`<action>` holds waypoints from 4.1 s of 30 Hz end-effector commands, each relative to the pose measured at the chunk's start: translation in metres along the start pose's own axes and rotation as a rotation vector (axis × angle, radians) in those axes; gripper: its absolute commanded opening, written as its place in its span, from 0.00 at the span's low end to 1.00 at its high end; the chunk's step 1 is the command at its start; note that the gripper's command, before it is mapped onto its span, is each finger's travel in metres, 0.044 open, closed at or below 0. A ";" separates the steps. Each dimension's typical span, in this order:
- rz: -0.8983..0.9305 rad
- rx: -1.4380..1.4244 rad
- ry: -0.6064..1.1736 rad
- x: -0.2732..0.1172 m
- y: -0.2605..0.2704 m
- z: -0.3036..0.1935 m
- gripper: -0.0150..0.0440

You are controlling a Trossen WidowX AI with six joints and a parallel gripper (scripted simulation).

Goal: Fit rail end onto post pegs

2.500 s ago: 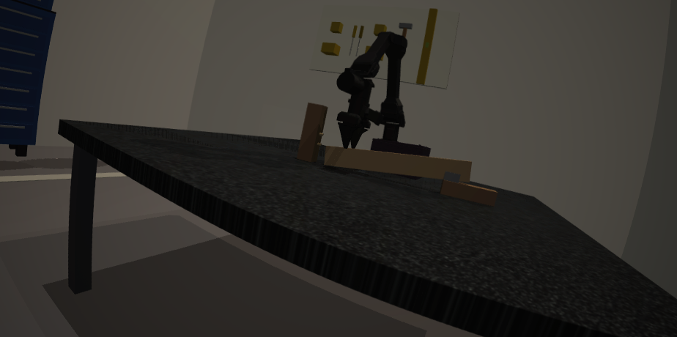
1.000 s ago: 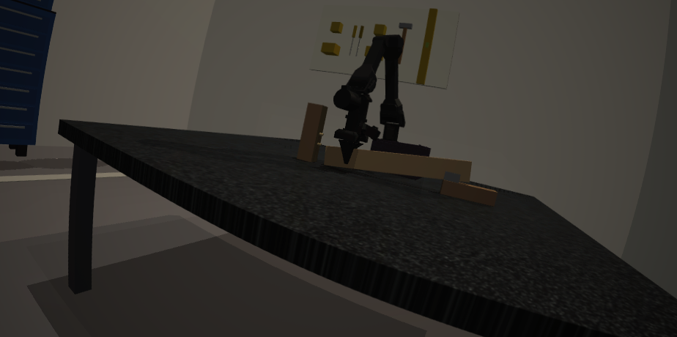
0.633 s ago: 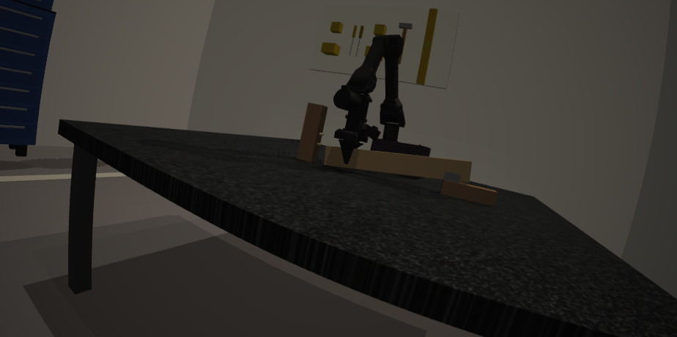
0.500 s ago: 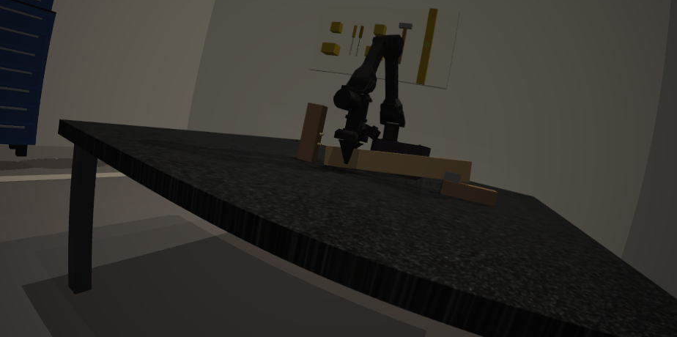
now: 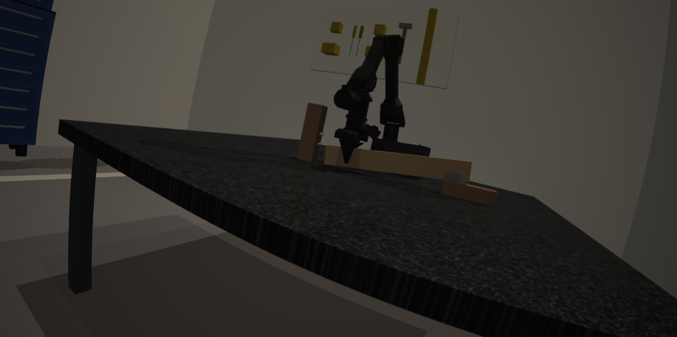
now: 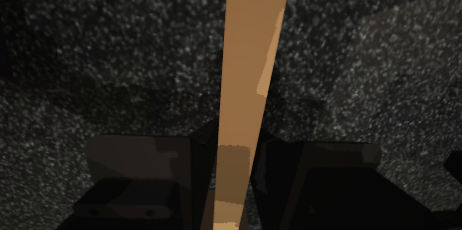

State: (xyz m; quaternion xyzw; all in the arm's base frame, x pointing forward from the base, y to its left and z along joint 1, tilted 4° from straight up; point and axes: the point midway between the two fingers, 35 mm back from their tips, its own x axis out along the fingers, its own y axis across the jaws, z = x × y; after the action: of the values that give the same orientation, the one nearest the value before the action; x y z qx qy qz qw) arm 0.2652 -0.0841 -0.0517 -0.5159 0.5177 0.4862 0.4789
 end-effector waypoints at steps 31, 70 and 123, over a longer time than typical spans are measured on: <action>-0.004 -0.001 -0.001 -0.019 -0.004 0.001 0.25; -0.005 -0.001 -0.001 -0.039 -0.005 0.001 0.25; -0.004 -0.001 -0.001 -0.034 -0.002 0.001 0.25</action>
State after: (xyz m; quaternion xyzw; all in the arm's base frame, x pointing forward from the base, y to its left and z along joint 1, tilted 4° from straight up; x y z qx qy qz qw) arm 0.2673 -0.0813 -0.0175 -0.5168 0.5164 0.4858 0.4798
